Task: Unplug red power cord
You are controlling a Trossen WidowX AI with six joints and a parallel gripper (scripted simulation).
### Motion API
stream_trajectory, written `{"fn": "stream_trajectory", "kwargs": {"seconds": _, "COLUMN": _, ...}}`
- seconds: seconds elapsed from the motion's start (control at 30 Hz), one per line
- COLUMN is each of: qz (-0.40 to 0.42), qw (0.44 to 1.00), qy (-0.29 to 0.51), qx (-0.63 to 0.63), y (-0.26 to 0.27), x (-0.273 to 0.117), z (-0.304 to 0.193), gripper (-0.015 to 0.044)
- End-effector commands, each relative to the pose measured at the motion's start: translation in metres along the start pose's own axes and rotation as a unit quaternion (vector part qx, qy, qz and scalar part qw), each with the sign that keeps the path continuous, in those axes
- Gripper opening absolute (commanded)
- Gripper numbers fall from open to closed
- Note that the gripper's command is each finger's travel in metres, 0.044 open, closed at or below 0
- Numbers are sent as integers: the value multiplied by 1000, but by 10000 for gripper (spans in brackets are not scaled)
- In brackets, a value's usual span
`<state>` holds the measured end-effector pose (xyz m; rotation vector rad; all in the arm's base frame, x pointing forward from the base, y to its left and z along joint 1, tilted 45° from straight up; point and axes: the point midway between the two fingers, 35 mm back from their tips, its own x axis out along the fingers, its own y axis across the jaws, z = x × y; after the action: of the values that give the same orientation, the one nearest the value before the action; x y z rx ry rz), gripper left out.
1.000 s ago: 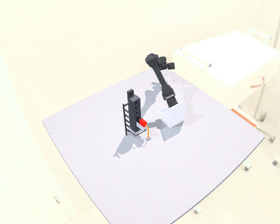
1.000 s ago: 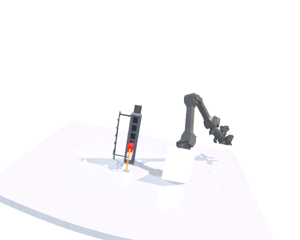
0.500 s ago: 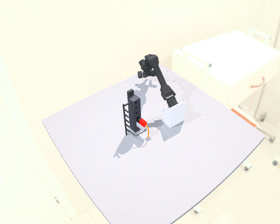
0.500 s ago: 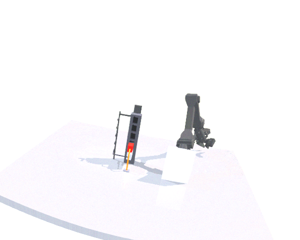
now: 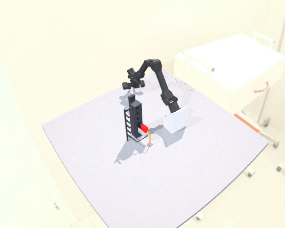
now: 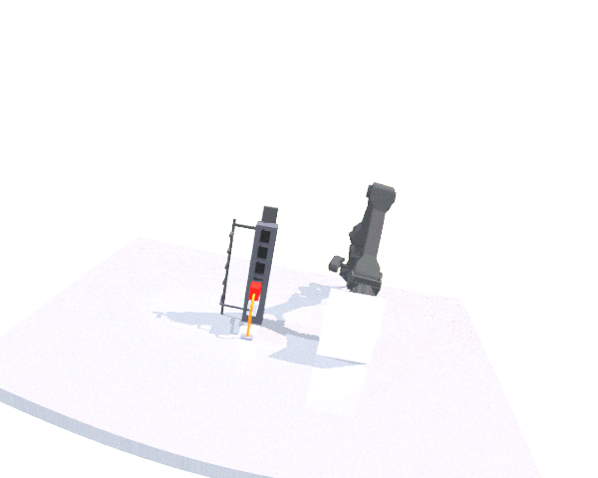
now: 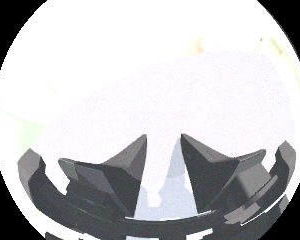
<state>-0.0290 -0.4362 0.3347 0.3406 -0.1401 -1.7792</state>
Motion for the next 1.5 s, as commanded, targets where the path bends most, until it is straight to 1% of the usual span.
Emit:
{"fn": "stream_trajectory", "kwargs": {"seconds": 0.0, "qz": 53, "qw": 998, "qy": 20, "qx": -16, "y": 43, "x": -7, "z": -14, "gripper": 160}}
{"fn": "stream_trajectory", "kwargs": {"seconds": 0.33, "qz": 163, "qw": 982, "qy": 73, "qx": -64, "y": 135, "x": -38, "z": -60, "gripper": 160}}
{"fn": "stream_trajectory", "kwargs": {"seconds": 0.7, "qz": 279, "qw": 942, "qy": 128, "qx": -138, "y": 222, "x": -96, "z": -120, "gripper": 160}}
{"fn": "stream_trajectory", "kwargs": {"seconds": 0.93, "qz": 351, "qw": 903, "qy": 155, "qx": -192, "y": 267, "x": -145, "z": -158, "gripper": 160}}
{"fn": "stream_trajectory", "kwargs": {"seconds": 1.13, "qz": 413, "qw": 861, "qy": 173, "qx": -240, "y": 299, "x": -196, "z": -191, "gripper": 160}}
{"fn": "stream_trajectory", "kwargs": {"seconds": 1.47, "qz": 506, "qw": 774, "qy": 194, "qx": -329, "y": 330, "x": -290, "z": -248, "gripper": 160}}
